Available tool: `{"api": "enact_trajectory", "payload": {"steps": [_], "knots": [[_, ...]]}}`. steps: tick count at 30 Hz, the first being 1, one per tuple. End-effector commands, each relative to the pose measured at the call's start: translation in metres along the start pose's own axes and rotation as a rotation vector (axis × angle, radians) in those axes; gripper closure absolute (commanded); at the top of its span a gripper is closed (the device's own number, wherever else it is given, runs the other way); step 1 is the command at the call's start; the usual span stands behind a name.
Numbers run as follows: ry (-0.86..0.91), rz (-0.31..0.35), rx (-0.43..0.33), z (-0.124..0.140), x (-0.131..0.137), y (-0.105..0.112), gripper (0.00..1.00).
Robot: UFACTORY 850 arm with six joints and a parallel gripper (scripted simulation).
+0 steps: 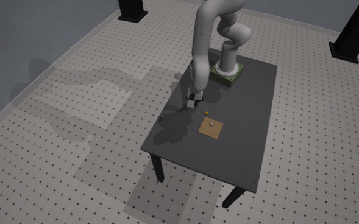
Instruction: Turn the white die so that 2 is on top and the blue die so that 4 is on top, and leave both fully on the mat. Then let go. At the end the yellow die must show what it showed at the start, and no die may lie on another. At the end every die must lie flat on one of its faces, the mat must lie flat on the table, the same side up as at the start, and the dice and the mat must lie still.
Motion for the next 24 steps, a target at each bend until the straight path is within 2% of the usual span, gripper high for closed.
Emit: {"api": "enact_trajectory", "payload": {"steps": [1, 11, 24], "knots": [[-0.131, 0.037, -0.061, -0.0061, -0.0019, 0.0001, 0.89], [-0.375, 0.044, -0.056, -0.0076, -0.0014, -0.0007, 0.89], [-0.404, 0.046, -0.04, -0.0064, -0.0016, -0.001, 0.89]]}}
Point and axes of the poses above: the point where the finger pads meet when closed, its own y axis back along the fingers, its own x axis across the jaws, z = x × y, the point moved 7 cm from there along y, back along the fingers, and after that the axes turned 9 degrees about -y, right-handed, at the moved point
